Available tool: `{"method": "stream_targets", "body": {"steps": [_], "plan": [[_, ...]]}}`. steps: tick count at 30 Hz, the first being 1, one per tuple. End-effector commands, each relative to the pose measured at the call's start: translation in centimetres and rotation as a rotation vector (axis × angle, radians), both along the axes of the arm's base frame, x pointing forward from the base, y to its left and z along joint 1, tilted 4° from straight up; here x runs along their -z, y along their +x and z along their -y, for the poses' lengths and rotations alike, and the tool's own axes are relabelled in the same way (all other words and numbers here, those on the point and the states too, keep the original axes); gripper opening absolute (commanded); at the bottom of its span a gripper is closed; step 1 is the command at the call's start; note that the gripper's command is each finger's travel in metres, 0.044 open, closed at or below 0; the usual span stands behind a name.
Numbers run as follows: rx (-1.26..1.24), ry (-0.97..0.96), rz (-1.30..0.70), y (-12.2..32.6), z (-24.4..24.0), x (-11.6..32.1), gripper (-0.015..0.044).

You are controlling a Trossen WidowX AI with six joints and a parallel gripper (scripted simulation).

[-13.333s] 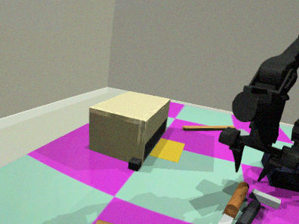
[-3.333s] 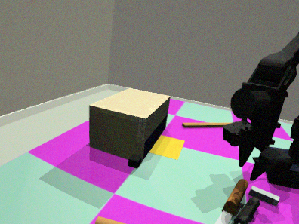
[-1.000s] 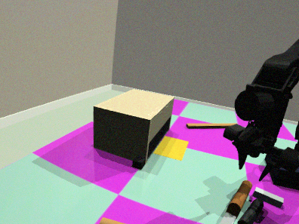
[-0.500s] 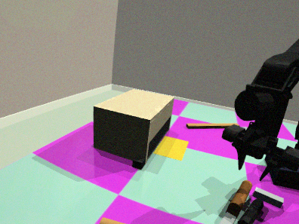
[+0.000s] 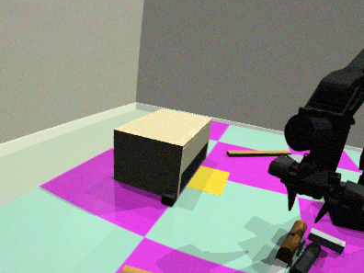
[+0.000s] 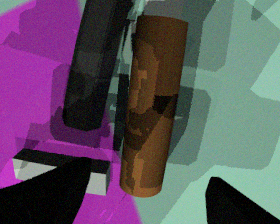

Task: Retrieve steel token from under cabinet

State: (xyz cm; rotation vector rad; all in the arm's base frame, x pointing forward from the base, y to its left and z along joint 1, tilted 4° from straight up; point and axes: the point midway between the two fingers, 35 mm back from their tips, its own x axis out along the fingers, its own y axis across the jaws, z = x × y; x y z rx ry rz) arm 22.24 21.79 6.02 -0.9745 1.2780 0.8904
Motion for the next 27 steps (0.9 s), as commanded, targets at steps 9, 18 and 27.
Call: {"method": "stream_targets", "body": {"steps": [9,18,27], "plan": [[-0.031,-0.011,-0.009,-0.3,0.4,1.8,0.0270],[-0.031,-0.011,-0.009,-0.1,0.3,3.1,0.0270],[-0.031,-0.011,-0.009,0.0,0.3,4.5,0.0270]]}}
